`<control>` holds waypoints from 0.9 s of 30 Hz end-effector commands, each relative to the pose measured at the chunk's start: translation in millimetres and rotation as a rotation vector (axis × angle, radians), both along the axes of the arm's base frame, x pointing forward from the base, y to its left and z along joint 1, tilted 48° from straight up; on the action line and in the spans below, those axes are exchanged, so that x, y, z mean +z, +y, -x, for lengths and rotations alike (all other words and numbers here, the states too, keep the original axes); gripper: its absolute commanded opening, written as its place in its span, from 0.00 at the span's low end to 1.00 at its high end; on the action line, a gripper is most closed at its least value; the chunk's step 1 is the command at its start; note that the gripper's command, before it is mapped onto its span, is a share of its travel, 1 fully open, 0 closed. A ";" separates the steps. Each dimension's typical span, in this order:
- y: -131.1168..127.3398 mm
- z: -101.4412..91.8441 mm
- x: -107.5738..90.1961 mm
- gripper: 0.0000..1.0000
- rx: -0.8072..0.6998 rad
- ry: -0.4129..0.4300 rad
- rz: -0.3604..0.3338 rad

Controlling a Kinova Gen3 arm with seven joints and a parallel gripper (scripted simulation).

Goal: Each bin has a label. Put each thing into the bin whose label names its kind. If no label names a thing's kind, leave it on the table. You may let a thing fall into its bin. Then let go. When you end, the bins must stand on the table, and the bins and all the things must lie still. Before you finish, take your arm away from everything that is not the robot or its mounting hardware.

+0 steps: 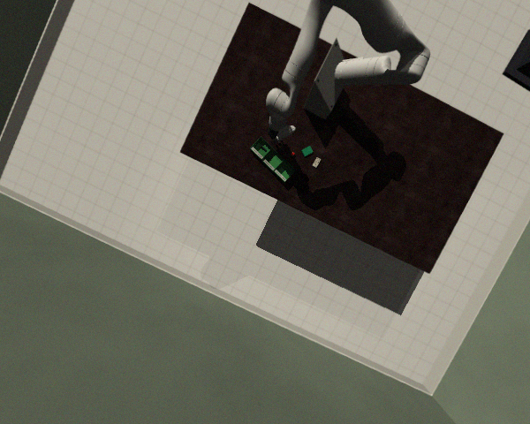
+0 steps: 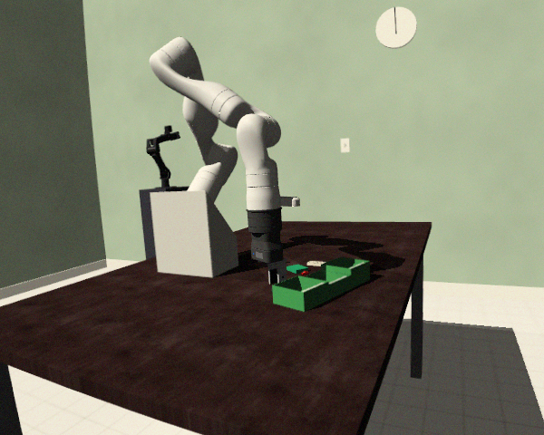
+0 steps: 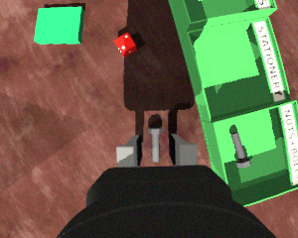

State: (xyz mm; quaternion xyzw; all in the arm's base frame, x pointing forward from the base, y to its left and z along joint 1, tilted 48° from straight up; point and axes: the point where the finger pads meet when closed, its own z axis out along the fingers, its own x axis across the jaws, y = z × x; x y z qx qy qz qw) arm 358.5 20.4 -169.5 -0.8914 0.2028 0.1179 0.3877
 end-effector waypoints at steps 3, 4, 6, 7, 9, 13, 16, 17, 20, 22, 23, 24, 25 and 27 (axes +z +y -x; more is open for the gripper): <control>4.4 0.2 -4.1 0.62 0.000 0.000 -0.001; 4.4 0.2 -4.1 0.62 0.000 0.000 -0.001; 5.4 0.3 -5.0 0.62 0.000 0.000 -0.001; 6.4 0.4 -5.8 0.62 0.000 0.000 -0.001; 7.4 0.5 -6.7 0.62 0.000 0.000 -0.001; 7.4 0.4 -6.8 0.62 0.000 0.000 -0.001; 7.3 0.3 -6.9 0.62 0.000 0.000 -0.001; 7.2 0.3 -7.0 0.62 0.000 0.000 -0.001; 7.1 0.2 -7.1 0.00 0.000 0.000 -0.001; 7.1 0.2 -7.1 0.00 0.000 0.000 -0.001; 7.1 0.2 -7.0 0.00 0.000 0.000 0.000; 7.1 0.2 -7.0 0.00 0.000 0.000 0.000; 7.1 0.2 -7.0 0.00 0.000 0.000 0.000; 7.1 0.2 -7.0 0.00 0.000 0.000 0.000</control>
